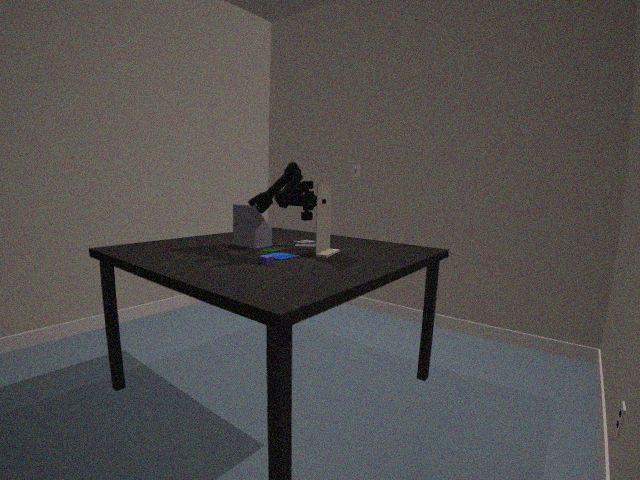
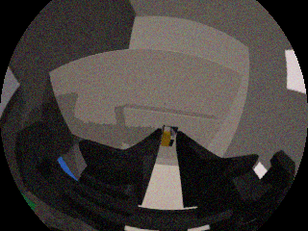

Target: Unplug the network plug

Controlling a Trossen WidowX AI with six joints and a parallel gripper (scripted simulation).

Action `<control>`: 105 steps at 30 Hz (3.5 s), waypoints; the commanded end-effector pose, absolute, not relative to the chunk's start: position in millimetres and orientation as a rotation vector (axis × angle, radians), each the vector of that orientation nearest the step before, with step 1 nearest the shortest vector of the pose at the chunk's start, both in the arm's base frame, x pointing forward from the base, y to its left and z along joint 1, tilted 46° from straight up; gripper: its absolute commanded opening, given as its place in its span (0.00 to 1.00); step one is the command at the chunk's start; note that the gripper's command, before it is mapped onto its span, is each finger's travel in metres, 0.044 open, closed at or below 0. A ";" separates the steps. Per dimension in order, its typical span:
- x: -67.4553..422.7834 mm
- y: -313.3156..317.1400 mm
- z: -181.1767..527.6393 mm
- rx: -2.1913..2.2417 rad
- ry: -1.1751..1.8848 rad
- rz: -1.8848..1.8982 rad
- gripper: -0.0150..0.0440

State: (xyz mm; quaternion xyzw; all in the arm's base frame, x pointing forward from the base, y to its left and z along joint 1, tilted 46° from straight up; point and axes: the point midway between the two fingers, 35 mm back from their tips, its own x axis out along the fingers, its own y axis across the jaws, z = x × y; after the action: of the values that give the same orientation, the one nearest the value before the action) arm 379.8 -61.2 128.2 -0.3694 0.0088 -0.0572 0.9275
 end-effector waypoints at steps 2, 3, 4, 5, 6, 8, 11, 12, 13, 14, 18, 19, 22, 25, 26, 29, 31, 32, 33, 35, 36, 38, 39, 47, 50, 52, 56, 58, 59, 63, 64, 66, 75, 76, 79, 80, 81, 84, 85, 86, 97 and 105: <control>380.3 -60.9 126.5 -0.763 0.024 -0.117 0.35; 380.3 -60.9 126.5 -0.763 0.024 -0.117 0.34; 380.3 -60.9 126.5 -0.763 0.024 -0.117 0.33; 380.3 -60.9 126.5 -0.763 0.024 -0.117 0.32; 380.3 -60.9 126.5 -0.763 0.024 -0.117 0.31; 380.3 -60.9 126.5 -0.763 0.024 -0.117 0.28; 380.3 -60.9 126.5 -0.763 0.024 -0.117 0.25; 380.3 -60.9 126.5 -0.763 0.024 -0.117 0.25; 380.3 -60.9 126.5 -0.763 0.024 -0.117 0.25; 380.2 -60.9 126.5 -0.763 0.024 -0.117 0.25; 378.4 -60.9 126.2 -0.763 0.024 -0.117 0.25; 377.8 -60.9 126.1 -0.763 0.024 -0.117 0.25; 376.0 -60.9 125.7 -0.763 0.024 -0.117 0.25; 374.2 -61.0 125.4 -0.763 0.025 -0.117 0.25; 373.6 -61.0 125.3 -0.763 0.025 -0.117 0.25; 371.9 -61.0 124.9 -0.763 0.025 -0.117 0.25; 370.7 -61.1 124.7 -0.763 0.025 -0.117 0.25; 370.1 -61.2 124.5 -0.763 0.025 -0.117 0.25; 369.5 -61.2 124.4 -0.763 0.025 -0.117 0.25; 368.3 -61.3 124.1 -0.763 0.025 -0.117 0.25; 367.7 -61.3 124.0 -0.763 0.025 -0.117 0.25; 366.5 -61.4 123.7 -0.763 0.025 -0.117 0.25; 366.0 -61.5 123.5 -0.763 0.025 -0.117 0.25; 361.2 -61.9 122.4 -0.763 0.025 -0.117 0.25; 359.5 -62.1 121.9 -0.763 0.026 -0.117 0.25; 358.3 -62.2 121.6 -0.763 0.026 -0.116 0.25; 355.9 -62.5 121.0 -0.763 0.028 -0.116 0.25; 354.7 -62.7 120.7 -0.763 0.029 -0.115 0.25; 354.1 -62.7 120.6 -0.763 0.030 -0.115 0.25; 351.7 -63.1 120.0 -0.763 0.032 -0.114 0.25; 351.1 -63.2 119.9 -0.763 0.033 -0.113 0.25; 349.8 -63.3 119.5 -0.763 0.034 -0.113 0.25; 344.0 -64.3 117.9 -0.762 0.042 -0.110 0.25; 343.3 -64.4 117.7 -0.762 0.043 -0.109 0.25; 341.4 -64.8 117.1 -0.762 0.045 -0.108 0.25; 340.8 -64.9 116.9 -0.762 0.046 -0.108 0.25; 340.2 -65.1 116.8 -0.762 0.047 -0.108 0.25; 338.3 -65.4 116.2 -0.762 0.050 -0.106 0.25; 337.6 -65.6 116.0 -0.762 0.051 -0.106 0.25; 337.0 -65.7 115.8 -0.762 0.052 -0.106 0.25; 330.1 -67.0 113.7 -0.761 0.061 -0.102 0.25; 325.1 -68.0 112.2 -0.761 0.068 -0.099 0.25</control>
State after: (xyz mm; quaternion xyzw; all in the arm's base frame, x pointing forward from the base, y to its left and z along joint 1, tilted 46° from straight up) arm 328.2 -68.6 112.6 -0.3684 0.0330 -0.0517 0.9276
